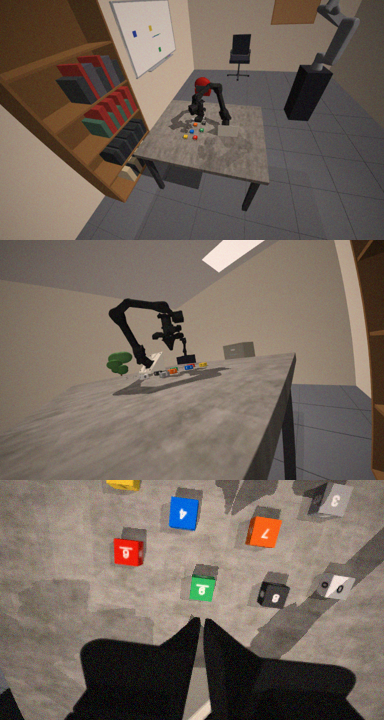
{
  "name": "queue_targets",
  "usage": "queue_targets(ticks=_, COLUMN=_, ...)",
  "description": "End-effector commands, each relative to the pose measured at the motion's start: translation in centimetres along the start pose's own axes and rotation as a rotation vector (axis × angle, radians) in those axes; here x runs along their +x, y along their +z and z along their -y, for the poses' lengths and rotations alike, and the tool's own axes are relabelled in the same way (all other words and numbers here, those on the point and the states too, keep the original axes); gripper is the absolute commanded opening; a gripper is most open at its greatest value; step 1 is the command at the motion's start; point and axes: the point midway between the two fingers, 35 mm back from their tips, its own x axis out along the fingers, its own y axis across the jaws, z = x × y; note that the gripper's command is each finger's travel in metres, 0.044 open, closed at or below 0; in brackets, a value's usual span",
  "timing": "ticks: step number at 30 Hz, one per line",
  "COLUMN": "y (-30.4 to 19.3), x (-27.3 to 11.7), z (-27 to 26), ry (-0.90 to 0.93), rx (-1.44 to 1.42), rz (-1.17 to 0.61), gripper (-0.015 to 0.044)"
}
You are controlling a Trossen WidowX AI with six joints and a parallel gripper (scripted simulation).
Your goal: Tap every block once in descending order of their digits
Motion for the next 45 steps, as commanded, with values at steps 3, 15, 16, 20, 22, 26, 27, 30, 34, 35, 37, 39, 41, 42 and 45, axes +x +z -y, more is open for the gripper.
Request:
queue_targets(ticks=3, y=0.7, x=-0.7, z=4.2, ry=-0.001, rx=0.005, rz=-0.013, gripper=0.0020)
queue_targets(ticks=15, y=0.9, x=-0.3, z=11.6, ry=-0.011, rx=0.005, rz=-0.014, gripper=0.0020)
queue_targets(ticks=16, y=1.0, x=0.4, z=11.5, ry=-0.009, rx=0.005, rz=-0.014, gripper=0.0020)
queue_targets(ticks=20, y=1.1, x=5.6, z=11.6, ry=-0.009, rx=0.006, rz=-0.012, gripper=0.0020)
queue_targets(ticks=22, y=0.8, x=7.3, z=11.7, ry=-0.013, rx=0.007, rz=-0.012, gripper=0.0020)
queue_targets(ticks=26, y=0.8, x=7.5, z=11.8, ry=-0.014, rx=0.007, rz=-0.012, gripper=0.0020)
queue_targets(ticks=27, y=0.8, x=7.6, z=11.8, ry=-0.014, rx=0.007, rz=-0.012, gripper=0.0020)
queue_targets(ticks=30, y=0.8, x=7.9, z=11.8, ry=-0.014, rx=0.007, rz=-0.012, gripper=0.0020)
queue_targets(ticks=34, y=0.8, x=8.6, z=11.8, ry=-0.013, rx=0.007, rz=-0.012, gripper=0.0020)
queue_targets(ticks=35, y=0.8, x=8.7, z=11.8, ry=-0.013, rx=0.007, rz=-0.012, gripper=0.0020)
queue_targets(ticks=37, y=0.8, x=9.1, z=11.8, ry=-0.014, rx=0.007, rz=-0.012, gripper=0.0020)
queue_targets(ticks=39, y=0.8, x=9.4, z=11.8, ry=-0.014, rx=0.007, rz=-0.012, gripper=0.0020)
queue_targets(ticks=41, y=0.8, x=9.7, z=11.8, ry=-0.014, rx=0.007, rz=-0.012, gripper=0.0020)
queue_targets(ticks=42, y=0.8, x=9.8, z=11.8, ry=-0.014, rx=0.007, rz=-0.012, gripper=0.0020)
queue_targets(ticks=45, y=0.8, x=10.3, z=11.8, ry=-0.015, rx=0.008, rz=-0.012, gripper=0.0020)
